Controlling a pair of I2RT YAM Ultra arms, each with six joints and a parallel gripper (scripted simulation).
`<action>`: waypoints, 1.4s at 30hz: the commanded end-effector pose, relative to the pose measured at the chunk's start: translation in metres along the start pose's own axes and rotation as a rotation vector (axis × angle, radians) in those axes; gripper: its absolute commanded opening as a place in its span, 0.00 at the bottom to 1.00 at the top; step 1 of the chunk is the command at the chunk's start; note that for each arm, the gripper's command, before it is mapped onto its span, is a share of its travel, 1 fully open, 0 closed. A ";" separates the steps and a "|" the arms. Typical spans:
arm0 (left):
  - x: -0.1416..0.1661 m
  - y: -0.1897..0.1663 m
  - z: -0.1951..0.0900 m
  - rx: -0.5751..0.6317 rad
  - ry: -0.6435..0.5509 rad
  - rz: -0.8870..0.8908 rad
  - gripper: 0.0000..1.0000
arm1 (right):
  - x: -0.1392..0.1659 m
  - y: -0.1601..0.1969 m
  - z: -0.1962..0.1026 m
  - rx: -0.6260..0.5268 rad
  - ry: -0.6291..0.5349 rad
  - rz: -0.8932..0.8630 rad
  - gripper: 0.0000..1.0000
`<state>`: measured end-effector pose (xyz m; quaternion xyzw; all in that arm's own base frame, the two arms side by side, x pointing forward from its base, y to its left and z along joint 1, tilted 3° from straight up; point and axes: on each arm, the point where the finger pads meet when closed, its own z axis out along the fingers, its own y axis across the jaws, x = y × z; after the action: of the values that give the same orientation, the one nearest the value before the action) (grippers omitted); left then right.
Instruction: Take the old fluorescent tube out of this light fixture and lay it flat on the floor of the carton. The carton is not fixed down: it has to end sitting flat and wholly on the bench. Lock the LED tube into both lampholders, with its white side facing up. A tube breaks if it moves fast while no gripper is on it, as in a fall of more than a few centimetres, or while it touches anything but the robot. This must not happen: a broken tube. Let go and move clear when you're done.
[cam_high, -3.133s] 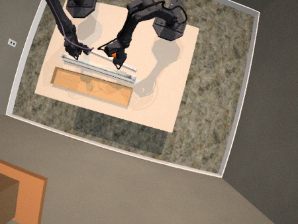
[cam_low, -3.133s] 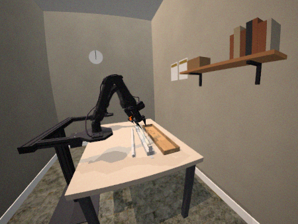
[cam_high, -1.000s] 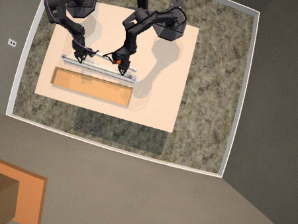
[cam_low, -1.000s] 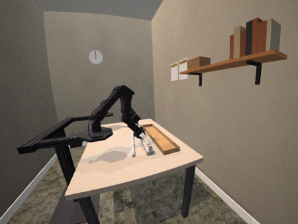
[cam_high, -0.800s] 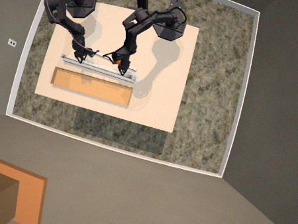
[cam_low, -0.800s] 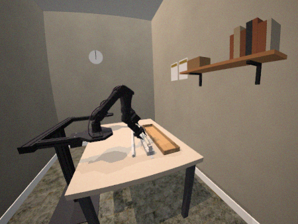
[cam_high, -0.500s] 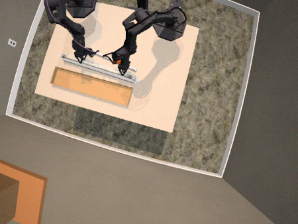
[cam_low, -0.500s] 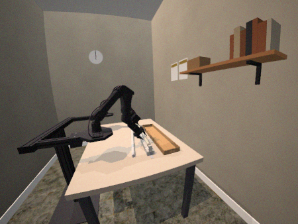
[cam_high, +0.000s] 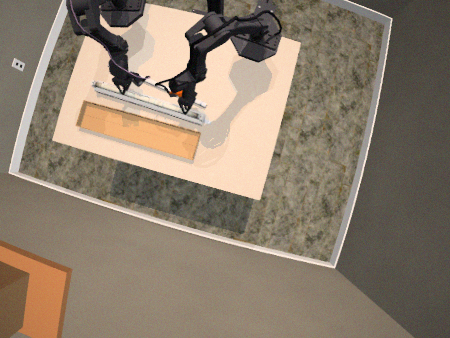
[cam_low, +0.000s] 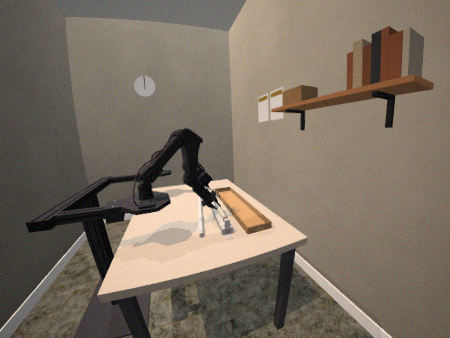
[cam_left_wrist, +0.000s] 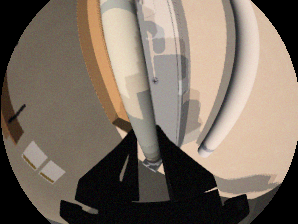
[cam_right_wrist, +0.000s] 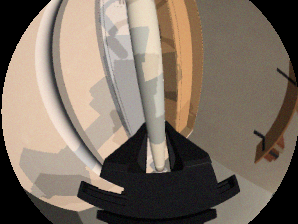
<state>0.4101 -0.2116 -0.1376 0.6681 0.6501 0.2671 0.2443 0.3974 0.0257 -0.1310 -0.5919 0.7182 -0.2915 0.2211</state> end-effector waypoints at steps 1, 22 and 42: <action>-0.005 0.006 -0.001 -0.015 -0.008 0.000 0.11 | -0.011 -0.028 -0.003 0.075 -0.025 0.025 0.11; -0.009 0.018 -0.004 -0.012 -0.024 -0.021 0.11 | -0.002 -0.023 0.000 0.030 -0.015 0.035 0.11; -0.009 0.022 -0.005 0.003 -0.018 -0.018 0.11 | -0.005 -0.025 0.000 0.017 -0.023 0.036 0.11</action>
<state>0.4104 -0.2118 -0.1378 0.6719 0.6545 0.2567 0.2328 0.3974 0.0255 -0.1317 -0.5957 0.7230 -0.2789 0.2115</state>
